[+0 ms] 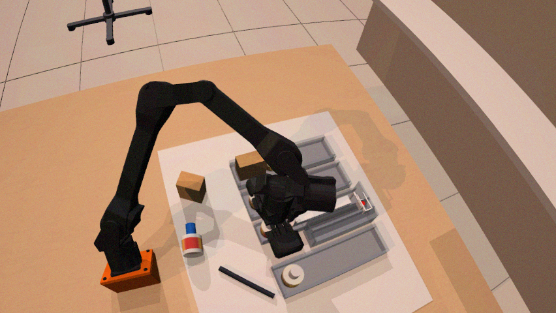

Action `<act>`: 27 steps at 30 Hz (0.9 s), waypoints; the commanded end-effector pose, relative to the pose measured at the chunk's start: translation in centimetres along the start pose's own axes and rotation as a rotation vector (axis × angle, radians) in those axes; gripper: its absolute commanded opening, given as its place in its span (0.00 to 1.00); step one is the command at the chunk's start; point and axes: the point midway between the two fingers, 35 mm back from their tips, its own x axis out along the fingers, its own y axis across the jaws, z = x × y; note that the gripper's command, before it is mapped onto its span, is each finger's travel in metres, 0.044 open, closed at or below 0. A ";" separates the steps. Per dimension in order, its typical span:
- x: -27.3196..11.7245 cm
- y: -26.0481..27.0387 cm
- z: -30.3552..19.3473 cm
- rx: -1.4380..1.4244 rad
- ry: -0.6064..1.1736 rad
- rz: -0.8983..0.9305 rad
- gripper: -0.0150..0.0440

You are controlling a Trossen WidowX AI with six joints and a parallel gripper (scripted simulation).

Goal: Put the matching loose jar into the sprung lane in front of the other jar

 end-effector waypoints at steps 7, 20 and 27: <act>0.0 0.1 0.1 -0.006 -0.010 0.005 0.25; 0.0 0.1 -0.2 -0.006 -0.010 0.005 0.25; 0.0 0.0 -0.5 -0.006 -0.010 0.005 0.25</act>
